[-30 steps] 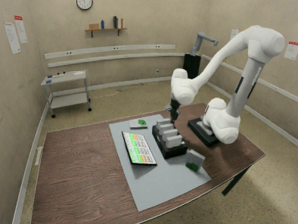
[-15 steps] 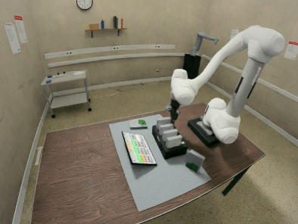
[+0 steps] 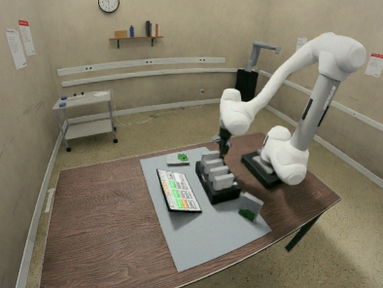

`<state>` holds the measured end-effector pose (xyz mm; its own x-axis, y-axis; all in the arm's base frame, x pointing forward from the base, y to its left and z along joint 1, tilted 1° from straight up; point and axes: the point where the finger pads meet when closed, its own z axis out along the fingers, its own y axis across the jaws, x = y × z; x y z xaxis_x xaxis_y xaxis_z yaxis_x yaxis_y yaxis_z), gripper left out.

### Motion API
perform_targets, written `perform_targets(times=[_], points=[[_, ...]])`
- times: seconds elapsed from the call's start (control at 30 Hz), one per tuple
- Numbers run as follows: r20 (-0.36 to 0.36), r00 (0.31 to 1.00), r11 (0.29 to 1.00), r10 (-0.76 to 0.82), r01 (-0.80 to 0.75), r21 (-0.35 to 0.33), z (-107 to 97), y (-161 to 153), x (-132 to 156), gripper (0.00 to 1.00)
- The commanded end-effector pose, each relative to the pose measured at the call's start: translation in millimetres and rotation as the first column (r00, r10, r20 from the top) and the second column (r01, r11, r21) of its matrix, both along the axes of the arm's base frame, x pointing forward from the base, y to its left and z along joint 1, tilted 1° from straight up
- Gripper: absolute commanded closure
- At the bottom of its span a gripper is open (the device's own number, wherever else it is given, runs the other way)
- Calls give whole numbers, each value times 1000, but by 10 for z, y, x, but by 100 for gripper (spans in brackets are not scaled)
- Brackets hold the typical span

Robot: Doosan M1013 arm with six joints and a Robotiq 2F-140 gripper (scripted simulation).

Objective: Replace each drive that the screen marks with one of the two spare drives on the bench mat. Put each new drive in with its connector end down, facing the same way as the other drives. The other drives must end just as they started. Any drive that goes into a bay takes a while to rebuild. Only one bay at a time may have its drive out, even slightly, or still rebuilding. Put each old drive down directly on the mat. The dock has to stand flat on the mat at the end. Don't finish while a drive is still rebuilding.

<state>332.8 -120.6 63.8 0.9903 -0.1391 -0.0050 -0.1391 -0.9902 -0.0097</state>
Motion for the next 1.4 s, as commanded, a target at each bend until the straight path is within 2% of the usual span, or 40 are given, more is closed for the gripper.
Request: perform_targets(times=[0.0, 0.6, 0.97, 1.37], points=[[1, 1000, 1000, 0, 0, 0, 16, -1, 4, 90], [1, 1000, 1000, 0, 0, 0, 60, -2, 5, 90], [1, 1000, 1000, 0, 0, 0, 215, -3, 5, 90], [1, 1000, 1000, 0, 0, 0, 701, -8, 6, 90]])
